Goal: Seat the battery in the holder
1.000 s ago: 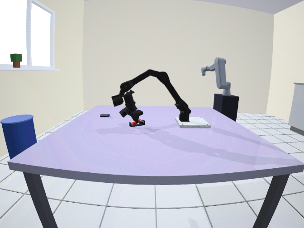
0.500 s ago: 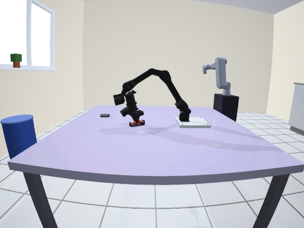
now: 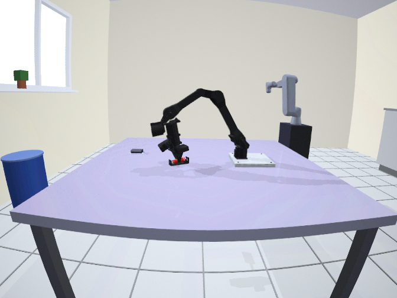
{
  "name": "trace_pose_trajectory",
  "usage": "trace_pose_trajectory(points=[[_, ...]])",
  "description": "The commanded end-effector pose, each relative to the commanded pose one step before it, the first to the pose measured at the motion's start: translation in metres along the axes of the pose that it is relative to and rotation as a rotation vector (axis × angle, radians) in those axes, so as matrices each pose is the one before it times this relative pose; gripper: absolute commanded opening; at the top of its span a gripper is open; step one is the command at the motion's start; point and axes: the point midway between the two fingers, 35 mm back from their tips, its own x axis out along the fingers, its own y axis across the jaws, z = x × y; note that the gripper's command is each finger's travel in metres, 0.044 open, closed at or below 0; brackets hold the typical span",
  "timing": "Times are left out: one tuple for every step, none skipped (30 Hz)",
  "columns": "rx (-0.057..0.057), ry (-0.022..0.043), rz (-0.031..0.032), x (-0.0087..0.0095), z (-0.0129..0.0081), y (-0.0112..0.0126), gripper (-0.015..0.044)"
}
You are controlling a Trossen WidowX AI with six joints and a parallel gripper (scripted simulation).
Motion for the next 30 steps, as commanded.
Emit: trace_pose_trajectory(points=[[-0.0023, -0.03645, -0.0005, -0.00186, 0.00325, -0.00012, 0.0063], [-0.0001, -0.0039, 0.00004, 0.0002, -0.00021, 0.00001, 0.0063], [-0.0001, -0.0039, 0.00003, 0.0002, -0.00021, 0.00001, 0.0063], [-0.0001, -0.0039, 0.00003, 0.00019, -0.00021, 0.00001, 0.0063], [-0.0002, -0.00364, 0.00001, 0.00024, -0.00024, 0.00003, 0.0063], [-0.0002, -0.00364, 0.00001, 0.00024, -0.00024, 0.00003, 0.0063], [-0.0002, -0.00364, 0.0, 0.00024, -0.00025, 0.00003, 0.0063], [-0.0002, -0.00364, 0.0, 0.00024, -0.00025, 0.00003, 0.0063], [-0.0002, -0.00364, -0.00001, 0.00024, -0.00025, 0.00003, 0.0063], [-0.0002, -0.00364, -0.00001, 0.00024, -0.00026, 0.00003, 0.0063], [-0.0003, -0.00326, -0.00008, 0.00031, -0.00029, 0.00005, 0.0063], [-0.0003, -0.00326, -0.00008, 0.00031, -0.00029, 0.00005, 0.0063], [-0.0003, -0.00326, -0.00009, 0.00031, -0.0003, 0.00005, 0.0063], [0.0, 0.0, 0.0, 0.0, 0.0, 0.0, 0.0063], [0.0, -0.00005, -0.00001, 0.00002, -0.0001, 0.0, 0.0063], [0.0, -0.00014, -0.00002, 0.00006, -0.00031, 0.0, 0.0063], [0.0, -0.00024, -0.00004, 0.0001, -0.00052, 0.0, 0.0063], [0.0, -0.00028, -0.00004, 0.00012, -0.0006, 0.0, 0.0063], [-0.0001, -0.0003, -0.00005, 0.00013, -0.00065, 0.0, 0.0063], [-0.0001, -0.0003, -0.00005, 0.00013, -0.00065, 0.0, 0.0063], [-0.0001, 0.00022, -0.00004, 0.00016, -0.00077, 0.00001, 0.0063], [-0.0001, 0.00022, -0.00004, 0.00016, -0.00077, 0.00001, 0.0063], [-0.0001, 0.00022, -0.00004, 0.00016, -0.00077, 0.00001, 0.0063], [-0.0001, 0.00036, -0.00002, 0.00017, -0.00078, 0.00001, 0.0063], [-0.0001, 0.00036, -0.00002, 0.00017, -0.00078, 0.00001, 0.0063], [-0.0001, 0.00036, -0.00001, 0.00017, -0.00078, 0.00002, 0.0063], [-0.0001, 0.00022, -0.00002, 0.00017, -0.00073, 0.00002, 0.0063], [-0.0001, 0.00022, -0.00002, 0.00017, -0.00073, 0.00002, 0.0063], [-0.0001, 0.00022, -0.00002, 0.00017, -0.00073, 0.00002, 0.0063], [-0.0001, 0.00022, -0.00002, 0.00017, -0.00073, 0.00002, 0.0063]])
